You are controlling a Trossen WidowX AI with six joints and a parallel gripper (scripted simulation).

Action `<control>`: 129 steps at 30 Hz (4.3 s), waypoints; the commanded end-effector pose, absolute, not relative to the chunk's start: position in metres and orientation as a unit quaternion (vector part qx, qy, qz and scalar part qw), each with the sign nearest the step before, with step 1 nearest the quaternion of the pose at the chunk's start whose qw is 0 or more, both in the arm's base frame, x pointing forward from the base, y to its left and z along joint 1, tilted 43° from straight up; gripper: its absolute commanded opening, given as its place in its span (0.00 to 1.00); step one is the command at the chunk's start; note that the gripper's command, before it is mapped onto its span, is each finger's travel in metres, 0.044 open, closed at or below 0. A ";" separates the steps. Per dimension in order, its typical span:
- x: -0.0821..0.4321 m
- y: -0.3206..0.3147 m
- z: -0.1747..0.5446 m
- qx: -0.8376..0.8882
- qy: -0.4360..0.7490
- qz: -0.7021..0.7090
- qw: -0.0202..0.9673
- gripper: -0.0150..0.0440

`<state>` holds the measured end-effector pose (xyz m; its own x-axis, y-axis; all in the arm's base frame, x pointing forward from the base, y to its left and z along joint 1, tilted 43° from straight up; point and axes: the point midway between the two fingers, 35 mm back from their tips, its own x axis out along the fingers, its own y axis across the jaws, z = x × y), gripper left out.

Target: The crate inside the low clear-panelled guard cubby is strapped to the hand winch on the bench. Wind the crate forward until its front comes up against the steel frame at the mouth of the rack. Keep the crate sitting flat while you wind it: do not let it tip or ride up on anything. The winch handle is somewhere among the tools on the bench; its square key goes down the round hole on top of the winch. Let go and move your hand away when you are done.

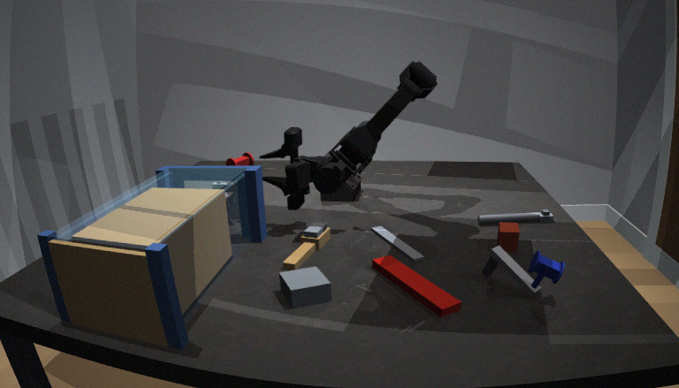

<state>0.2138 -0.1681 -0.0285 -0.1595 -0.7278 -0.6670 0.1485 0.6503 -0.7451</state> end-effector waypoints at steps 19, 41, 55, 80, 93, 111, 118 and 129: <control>0.200 -0.230 0.051 -0.213 0.663 -0.373 0.613 0.66; 0.197 -0.255 -0.005 -0.128 0.793 -0.049 0.593 1.00; 0.177 -0.286 -0.046 0.092 0.545 0.348 0.758 1.00; 0.187 -0.254 -0.088 0.093 0.538 0.350 0.761 1.00; 0.190 -0.244 -0.099 0.093 0.538 0.350 0.761 1.00; 0.189 -0.247 -0.096 0.090 0.538 0.351 0.761 0.38; 0.189 -0.247 -0.096 0.090 0.538 0.351 0.761 0.26; 0.187 -0.248 -0.096 0.096 0.524 0.348 0.772 0.25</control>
